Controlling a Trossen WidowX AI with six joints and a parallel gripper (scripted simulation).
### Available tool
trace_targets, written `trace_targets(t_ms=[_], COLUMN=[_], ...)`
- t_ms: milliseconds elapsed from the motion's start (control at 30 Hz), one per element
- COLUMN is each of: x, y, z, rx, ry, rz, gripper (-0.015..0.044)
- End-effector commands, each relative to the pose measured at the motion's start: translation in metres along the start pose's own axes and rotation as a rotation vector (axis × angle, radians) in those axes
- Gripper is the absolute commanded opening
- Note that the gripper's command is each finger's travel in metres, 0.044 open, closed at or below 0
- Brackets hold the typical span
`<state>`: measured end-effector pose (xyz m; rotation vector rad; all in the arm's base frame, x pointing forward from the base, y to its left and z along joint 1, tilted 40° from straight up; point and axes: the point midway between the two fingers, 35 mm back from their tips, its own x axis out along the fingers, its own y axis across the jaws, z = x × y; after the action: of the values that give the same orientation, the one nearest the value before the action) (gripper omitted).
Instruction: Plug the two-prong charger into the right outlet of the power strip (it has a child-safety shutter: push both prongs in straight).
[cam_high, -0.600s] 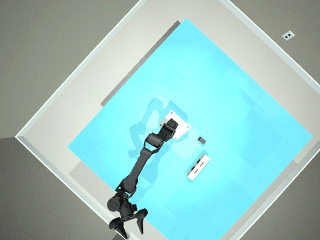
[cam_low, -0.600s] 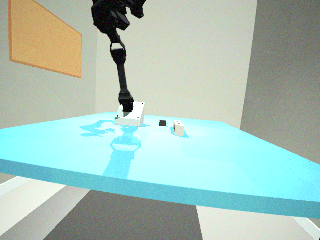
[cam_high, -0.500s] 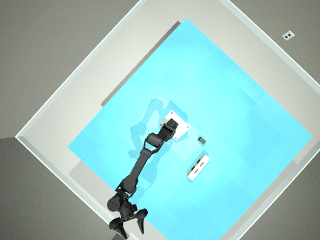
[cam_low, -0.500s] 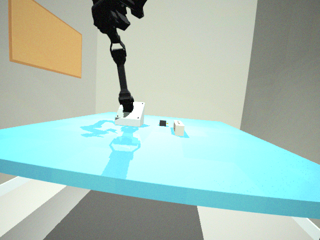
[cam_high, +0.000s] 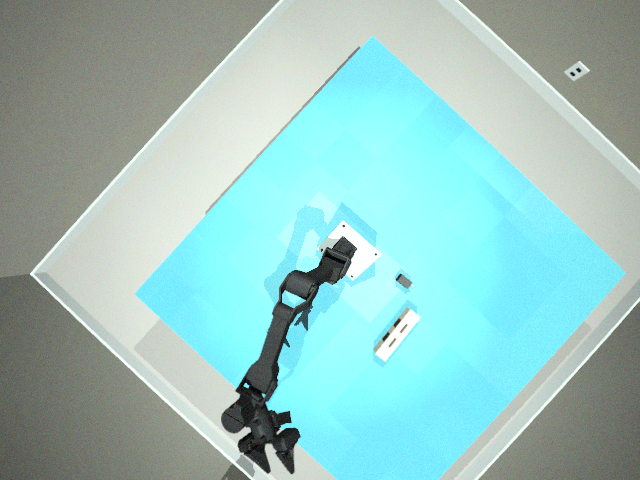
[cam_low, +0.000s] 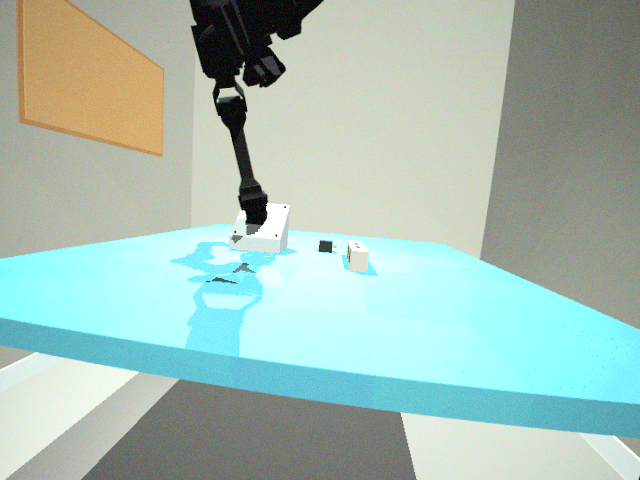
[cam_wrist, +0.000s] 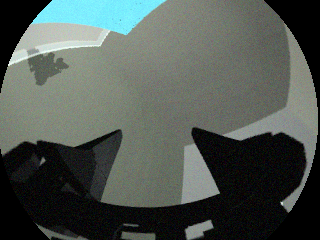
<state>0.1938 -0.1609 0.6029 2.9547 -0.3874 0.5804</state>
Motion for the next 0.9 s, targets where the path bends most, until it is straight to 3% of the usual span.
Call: trace_targets(t_ms=[0,867], x=[0.01,0.069], y=[0.008,-0.001], z=[0.019,0.134], rx=[0.145,0.733], ry=[-0.028,-0.246], rz=[0.01,0.012], gripper=[0.044,0.044])
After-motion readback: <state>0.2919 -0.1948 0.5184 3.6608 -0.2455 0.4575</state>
